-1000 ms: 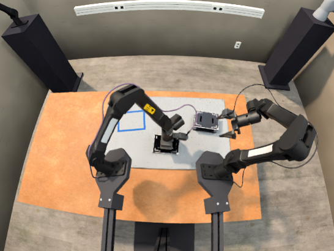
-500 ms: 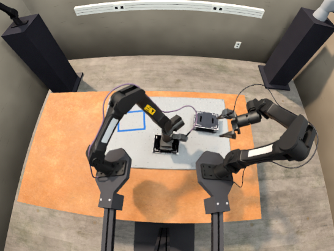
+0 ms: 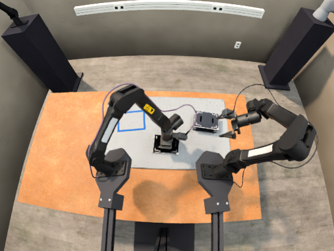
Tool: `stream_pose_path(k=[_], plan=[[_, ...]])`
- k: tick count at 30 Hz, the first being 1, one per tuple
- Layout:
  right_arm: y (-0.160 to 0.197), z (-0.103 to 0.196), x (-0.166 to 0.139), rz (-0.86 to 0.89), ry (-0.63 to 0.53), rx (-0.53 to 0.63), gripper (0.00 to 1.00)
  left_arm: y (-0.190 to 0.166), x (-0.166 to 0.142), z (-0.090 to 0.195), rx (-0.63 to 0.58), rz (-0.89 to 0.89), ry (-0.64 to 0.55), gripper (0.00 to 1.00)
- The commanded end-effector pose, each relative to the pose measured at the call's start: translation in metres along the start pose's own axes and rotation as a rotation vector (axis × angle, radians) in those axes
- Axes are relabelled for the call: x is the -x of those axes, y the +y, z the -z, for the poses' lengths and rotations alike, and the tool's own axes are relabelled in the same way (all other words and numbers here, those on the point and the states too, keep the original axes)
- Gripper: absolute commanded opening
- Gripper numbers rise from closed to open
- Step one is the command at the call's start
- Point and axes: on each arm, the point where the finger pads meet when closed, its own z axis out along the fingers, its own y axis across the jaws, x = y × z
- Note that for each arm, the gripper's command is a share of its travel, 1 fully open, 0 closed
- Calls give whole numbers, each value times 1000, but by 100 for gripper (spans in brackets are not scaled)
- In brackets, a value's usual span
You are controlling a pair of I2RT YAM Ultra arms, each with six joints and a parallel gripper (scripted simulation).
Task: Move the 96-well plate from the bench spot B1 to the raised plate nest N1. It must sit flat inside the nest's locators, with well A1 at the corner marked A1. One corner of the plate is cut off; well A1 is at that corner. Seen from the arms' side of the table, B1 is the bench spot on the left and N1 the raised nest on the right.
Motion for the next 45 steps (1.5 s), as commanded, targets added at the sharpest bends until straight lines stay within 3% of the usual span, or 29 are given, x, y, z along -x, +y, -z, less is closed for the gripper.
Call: stream_pose_path(k=[1,13,32,38,40,45], plan=[[-5,10,10,21,-23,-32,100,-2,4,-2,5,-12,-3,79],[-5,10,10,21,-23,-32,100,-1,0,2,1,-1,0,79],[-5,10,10,21,-23,-32,100,3,4,-33,11,-4,4,79],[-5,10,10,21,-23,-32,100,-6,-3,-17,-10,-12,11,79],[-5,10,10,21,-23,-32,100,-6,-3,-17,-10,-12,11,100],[-5,10,10,21,-23,-32,100,-5,-2,-12,-9,-26,5,100]])
